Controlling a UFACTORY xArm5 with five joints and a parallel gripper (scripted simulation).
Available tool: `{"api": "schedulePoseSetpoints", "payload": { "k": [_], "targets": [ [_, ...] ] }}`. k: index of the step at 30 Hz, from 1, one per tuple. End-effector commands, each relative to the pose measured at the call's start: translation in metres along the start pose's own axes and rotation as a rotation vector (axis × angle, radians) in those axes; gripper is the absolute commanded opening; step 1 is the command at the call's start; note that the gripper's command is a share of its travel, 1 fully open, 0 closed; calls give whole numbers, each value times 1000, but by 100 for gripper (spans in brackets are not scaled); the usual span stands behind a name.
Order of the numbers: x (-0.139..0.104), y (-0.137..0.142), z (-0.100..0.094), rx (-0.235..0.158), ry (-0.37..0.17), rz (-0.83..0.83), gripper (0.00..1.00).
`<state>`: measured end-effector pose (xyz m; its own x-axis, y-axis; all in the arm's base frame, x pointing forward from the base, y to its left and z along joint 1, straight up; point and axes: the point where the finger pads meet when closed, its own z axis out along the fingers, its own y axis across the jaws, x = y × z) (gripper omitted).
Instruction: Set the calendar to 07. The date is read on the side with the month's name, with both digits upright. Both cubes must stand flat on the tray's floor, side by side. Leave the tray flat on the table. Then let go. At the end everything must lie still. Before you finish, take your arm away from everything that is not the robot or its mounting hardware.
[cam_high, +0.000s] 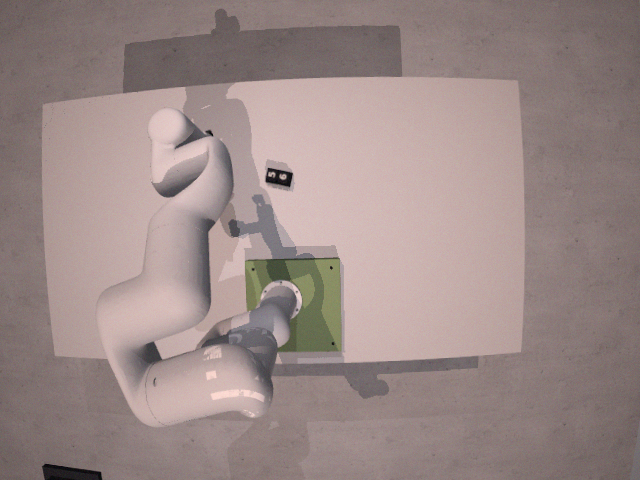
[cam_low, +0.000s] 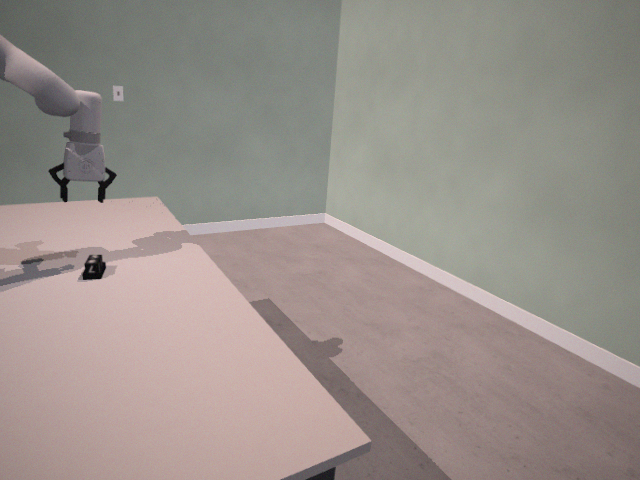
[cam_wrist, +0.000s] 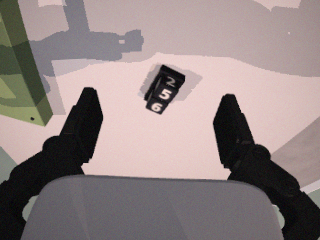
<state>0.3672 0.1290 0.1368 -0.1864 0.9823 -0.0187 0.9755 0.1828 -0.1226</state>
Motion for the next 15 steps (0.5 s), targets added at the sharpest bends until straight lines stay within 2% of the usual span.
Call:
{"api": "schedulePoseSetpoints", "payload": {
  "k": [1, 5, 7, 10, 15],
  "targets": [
    [-47, 5, 12, -50, 21, 149, 100],
    [-90, -1, 25, -87, 35, 297, 100],
    [-90, -1, 25, -87, 35, 297, 100],
    [-119, -9, 34, -112, 43, 398, 100],
    [-120, -9, 35, -113, 43, 402, 100]
  ]
}}
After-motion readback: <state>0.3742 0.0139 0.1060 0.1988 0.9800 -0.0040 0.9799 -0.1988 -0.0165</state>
